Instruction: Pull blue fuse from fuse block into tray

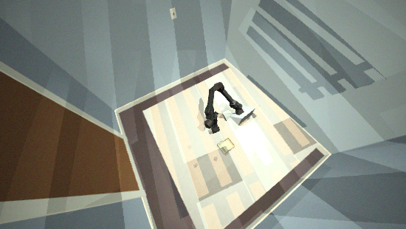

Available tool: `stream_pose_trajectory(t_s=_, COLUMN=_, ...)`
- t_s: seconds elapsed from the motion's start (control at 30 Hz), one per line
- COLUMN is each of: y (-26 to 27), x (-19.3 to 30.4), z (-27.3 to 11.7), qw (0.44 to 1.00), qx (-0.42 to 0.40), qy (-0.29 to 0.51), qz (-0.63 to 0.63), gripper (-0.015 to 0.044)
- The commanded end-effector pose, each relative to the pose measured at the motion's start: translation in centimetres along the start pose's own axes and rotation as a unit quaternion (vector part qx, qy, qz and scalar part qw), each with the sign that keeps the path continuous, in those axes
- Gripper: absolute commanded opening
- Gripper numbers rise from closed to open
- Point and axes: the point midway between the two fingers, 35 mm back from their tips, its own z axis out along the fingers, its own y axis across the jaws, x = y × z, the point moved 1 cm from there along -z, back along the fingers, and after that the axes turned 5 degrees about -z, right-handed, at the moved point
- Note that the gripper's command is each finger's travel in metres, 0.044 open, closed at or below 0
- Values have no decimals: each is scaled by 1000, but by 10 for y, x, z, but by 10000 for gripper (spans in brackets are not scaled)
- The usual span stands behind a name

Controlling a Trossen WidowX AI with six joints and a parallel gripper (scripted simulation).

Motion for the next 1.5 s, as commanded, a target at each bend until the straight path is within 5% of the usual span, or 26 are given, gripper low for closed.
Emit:
stream_pose_trajectory(t_s=0.0, y=1, x=-1, z=-3, qw=1000, qx=-2, qy=-1, qz=3, gripper=0)
stream_pose_trajectory(t_s=1.47, y=0, x=0, z=-25, qw=1000, qx=-1, qy=-1, qz=1, gripper=0)
